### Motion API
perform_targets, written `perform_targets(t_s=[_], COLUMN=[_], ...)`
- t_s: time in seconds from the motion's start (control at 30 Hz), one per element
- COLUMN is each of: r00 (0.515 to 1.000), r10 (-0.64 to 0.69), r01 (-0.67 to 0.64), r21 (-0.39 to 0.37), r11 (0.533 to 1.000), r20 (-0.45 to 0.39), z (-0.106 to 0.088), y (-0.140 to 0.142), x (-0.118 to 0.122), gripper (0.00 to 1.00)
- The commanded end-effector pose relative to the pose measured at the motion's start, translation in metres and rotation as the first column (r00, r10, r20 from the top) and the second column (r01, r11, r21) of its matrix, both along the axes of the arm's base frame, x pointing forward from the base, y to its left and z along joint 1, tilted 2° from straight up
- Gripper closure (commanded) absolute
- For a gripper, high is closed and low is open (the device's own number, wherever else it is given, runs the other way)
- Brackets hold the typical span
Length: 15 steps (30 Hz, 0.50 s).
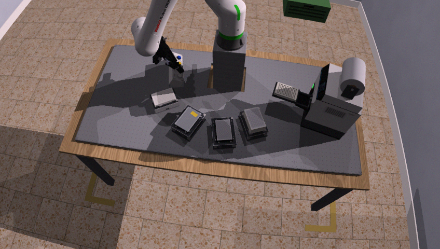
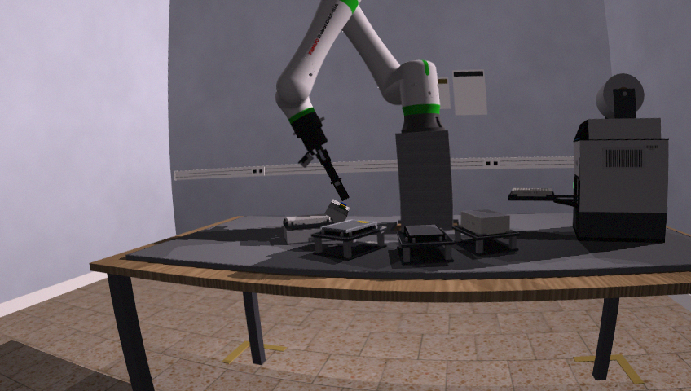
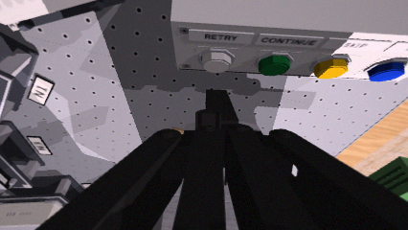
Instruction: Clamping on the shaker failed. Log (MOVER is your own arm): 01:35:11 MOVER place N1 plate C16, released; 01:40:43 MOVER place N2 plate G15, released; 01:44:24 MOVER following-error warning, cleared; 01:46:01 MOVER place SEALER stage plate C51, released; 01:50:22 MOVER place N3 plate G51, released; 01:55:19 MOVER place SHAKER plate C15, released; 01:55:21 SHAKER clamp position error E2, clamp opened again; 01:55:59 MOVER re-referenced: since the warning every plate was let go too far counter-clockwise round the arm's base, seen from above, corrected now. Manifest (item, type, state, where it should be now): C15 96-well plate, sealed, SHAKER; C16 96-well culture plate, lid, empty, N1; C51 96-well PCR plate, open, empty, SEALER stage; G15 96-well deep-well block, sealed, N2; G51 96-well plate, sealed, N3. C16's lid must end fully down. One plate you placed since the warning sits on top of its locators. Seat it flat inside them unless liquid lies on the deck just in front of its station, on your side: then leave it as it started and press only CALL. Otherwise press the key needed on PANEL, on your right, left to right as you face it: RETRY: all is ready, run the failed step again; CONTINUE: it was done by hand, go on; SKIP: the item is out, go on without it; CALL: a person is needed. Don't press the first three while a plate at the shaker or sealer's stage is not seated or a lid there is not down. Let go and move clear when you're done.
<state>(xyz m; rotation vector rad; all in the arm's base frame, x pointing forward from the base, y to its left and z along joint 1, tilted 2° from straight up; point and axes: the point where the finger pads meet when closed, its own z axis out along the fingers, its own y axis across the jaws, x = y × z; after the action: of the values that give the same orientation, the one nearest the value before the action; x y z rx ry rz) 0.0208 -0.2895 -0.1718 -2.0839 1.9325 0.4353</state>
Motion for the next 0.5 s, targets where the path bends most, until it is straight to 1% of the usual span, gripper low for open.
perform_targets(t_s=[0.0, 0.47], r00=[1.0, 1.0], r10=[0.0, 0.0], r01=[0.0, 0.0], r21=[-0.001, -0.001], r11=[1.0, 1.0], r20=[0.0, 0.0], z=[-0.0016, -0.005], y=[-0.0007, -0.0028], x=[0.0001, 0.0001], gripper=[0.9, 0.9])
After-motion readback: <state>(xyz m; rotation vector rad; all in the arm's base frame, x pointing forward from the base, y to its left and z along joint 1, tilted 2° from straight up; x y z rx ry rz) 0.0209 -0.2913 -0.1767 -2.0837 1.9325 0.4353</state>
